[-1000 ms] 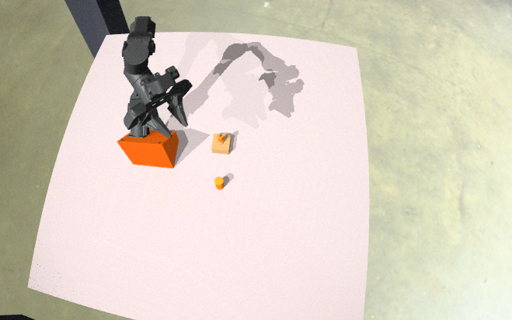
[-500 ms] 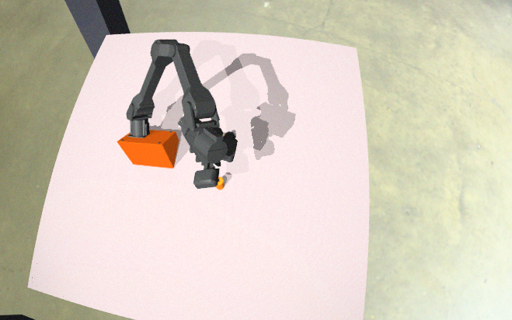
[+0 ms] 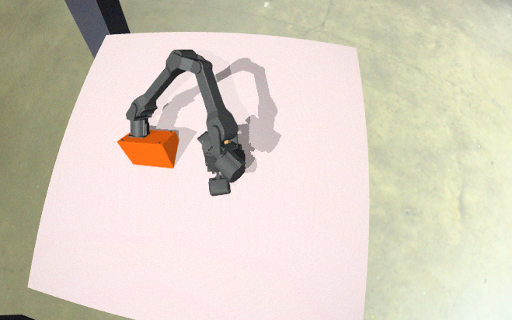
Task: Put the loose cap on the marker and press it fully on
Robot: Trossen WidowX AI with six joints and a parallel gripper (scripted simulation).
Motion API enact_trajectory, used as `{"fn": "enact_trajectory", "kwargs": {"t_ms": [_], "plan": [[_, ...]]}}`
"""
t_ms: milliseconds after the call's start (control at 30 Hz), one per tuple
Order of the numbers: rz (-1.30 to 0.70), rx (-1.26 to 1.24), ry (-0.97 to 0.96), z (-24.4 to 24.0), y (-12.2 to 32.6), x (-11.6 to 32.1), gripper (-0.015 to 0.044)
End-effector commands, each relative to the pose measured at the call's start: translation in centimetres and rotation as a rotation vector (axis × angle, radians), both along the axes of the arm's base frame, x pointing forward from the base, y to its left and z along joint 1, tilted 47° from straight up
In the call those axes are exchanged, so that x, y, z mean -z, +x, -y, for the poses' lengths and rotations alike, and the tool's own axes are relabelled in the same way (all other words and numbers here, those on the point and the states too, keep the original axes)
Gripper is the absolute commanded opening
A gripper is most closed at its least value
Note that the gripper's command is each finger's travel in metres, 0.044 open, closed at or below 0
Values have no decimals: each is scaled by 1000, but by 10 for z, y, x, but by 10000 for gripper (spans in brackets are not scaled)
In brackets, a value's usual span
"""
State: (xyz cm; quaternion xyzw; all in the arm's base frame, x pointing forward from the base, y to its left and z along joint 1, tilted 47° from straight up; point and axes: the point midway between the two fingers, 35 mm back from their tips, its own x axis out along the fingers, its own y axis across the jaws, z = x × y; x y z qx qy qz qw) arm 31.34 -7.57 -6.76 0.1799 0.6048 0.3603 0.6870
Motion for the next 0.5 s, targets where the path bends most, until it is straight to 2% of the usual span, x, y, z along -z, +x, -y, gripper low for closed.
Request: {"fn": "enact_trajectory", "kwargs": {"t_ms": [0, 467], "plan": [[-25, -9, 19, -22, -6, 16, 248], [-24, -9, 20, -38, -4, 34, 248]]}}
